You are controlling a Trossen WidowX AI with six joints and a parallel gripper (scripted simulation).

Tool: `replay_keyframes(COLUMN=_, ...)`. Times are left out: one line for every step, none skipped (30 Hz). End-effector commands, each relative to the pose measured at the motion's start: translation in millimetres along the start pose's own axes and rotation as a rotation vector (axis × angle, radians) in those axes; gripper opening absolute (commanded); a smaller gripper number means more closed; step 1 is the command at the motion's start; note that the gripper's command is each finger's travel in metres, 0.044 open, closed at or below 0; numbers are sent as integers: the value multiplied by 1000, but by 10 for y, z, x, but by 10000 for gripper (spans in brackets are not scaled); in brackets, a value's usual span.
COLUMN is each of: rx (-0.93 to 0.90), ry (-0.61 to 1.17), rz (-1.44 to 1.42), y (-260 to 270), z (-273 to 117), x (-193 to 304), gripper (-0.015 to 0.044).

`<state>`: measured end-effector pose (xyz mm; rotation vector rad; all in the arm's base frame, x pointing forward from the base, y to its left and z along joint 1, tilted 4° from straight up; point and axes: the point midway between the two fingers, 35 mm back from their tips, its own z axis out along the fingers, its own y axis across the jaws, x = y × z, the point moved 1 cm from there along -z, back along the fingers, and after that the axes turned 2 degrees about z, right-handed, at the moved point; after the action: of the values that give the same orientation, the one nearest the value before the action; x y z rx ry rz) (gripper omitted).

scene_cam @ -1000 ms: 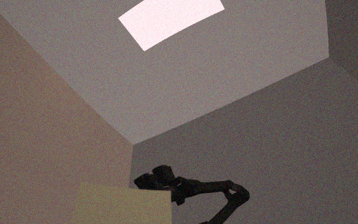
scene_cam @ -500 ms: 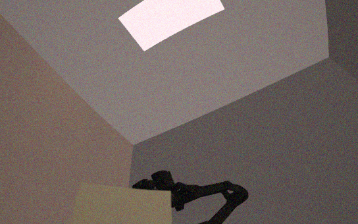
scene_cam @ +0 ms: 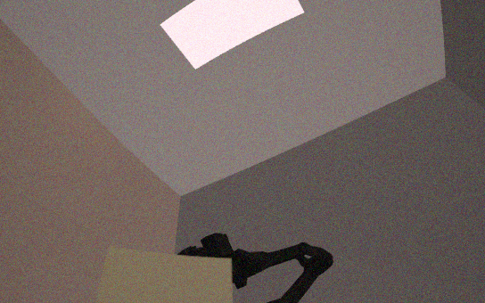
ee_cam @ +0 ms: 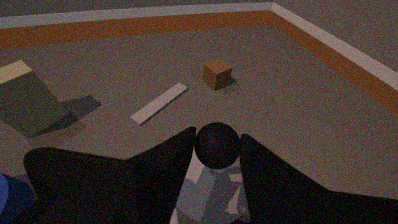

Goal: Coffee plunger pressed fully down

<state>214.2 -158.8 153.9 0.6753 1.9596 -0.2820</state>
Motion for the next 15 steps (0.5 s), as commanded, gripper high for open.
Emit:
replay_keyframes(rx=0, ry=33, rz=12, y=-2, z=43, x=80, gripper=124)
replay_keyframes(rx=0, ry=32, rz=11, y=-3, z=45, x=78, gripper=124)
replay_keyframes(rx=0, ry=32, rz=11, y=-3, z=47, x=76, gripper=124)
replay_keyframes(rx=0, ry=32, rz=11, y=-3, z=48, x=74, gripper=124)
replay_keyframes(rx=0, ry=32, rz=11, y=-3, z=50, x=72, gripper=124)
replay_keyframes(rx=0, ry=32, rz=11, y=-3, z=51, x=71, gripper=124)
replay_keyframes(rx=0, ry=32, rz=11, y=-3, z=53, x=69, gripper=124)
replay_keyframes(rx=0, ry=32, rz=11, y=-4, z=54, x=68, gripper=124)
replay_keyframes(rx=0, ry=32, rz=11, y=-4, z=55, x=66, gripper=124)
replay_keyframes(rx=0, ry=32, rz=11, y=-4, z=57, x=64, gripper=124)
replay_keyframes(rx=0, ry=32, rz=11, y=-4, z=58, x=63, gripper=124)
replay_keyframes(rx=0, ry=32, rz=11, y=-4, z=57, x=60, gripper=124)
replay_keyframes(rx=0, ry=32, rz=11, y=-4, z=56, x=56, gripper=124)
replay_keyframes(rx=0, ry=32, rz=11, y=-4, z=58, x=56, gripper=124)
replay_keyframes(rx=0, ry=32, rz=11, y=-4, z=62, x=57, gripper=124)
